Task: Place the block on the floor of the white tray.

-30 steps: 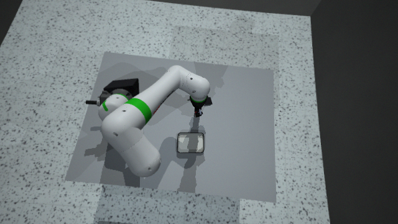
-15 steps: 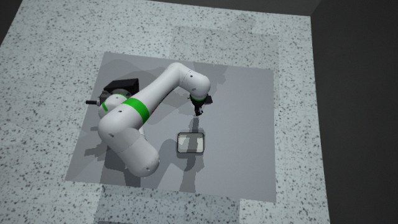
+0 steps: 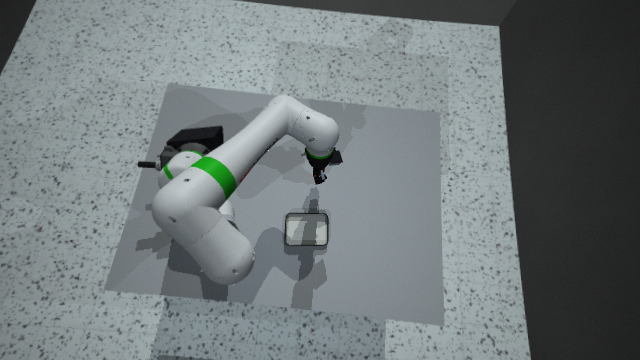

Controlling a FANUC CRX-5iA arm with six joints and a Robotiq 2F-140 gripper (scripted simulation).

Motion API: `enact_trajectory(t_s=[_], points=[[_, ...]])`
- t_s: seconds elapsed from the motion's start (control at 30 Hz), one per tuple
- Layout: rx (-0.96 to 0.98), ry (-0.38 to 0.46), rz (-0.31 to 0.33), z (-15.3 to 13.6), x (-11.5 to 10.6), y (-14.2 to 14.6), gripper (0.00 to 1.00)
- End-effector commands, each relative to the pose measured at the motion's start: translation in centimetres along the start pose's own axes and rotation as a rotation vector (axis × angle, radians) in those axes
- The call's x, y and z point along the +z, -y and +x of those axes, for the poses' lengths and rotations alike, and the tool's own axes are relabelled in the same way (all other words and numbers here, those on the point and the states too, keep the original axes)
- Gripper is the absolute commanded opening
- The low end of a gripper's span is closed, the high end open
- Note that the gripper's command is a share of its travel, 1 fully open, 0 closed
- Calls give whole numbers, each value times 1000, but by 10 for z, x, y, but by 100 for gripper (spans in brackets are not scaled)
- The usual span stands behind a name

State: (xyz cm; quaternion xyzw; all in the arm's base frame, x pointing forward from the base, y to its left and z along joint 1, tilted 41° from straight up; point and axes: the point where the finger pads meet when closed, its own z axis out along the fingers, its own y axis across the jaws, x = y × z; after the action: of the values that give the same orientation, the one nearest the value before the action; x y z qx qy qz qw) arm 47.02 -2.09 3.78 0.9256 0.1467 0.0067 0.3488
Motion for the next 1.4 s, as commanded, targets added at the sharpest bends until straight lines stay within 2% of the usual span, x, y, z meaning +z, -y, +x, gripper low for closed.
enact_trajectory(t_s=[0.0, 0.57, 0.63, 0.7, 0.83, 0.9, 0.93, 1.07, 1.37], points=[[0, -2, 0, 1, -2, 0, 10], [0, -2, 0, 0, -2, -1, 10], [0, -1, 0, -14, -2, -25, 10], [0, -1, -1, -37, -2, -69, 10], [1, -1, -2, -57, -1, -107, 10], [1, -1, -2, -57, -1, -107, 10], [1, -1, -2, -74, -1, -138, 10], [1, -1, -2, -94, -2, -176, 10], [1, -1, -2, -94, -2, -176, 10]])
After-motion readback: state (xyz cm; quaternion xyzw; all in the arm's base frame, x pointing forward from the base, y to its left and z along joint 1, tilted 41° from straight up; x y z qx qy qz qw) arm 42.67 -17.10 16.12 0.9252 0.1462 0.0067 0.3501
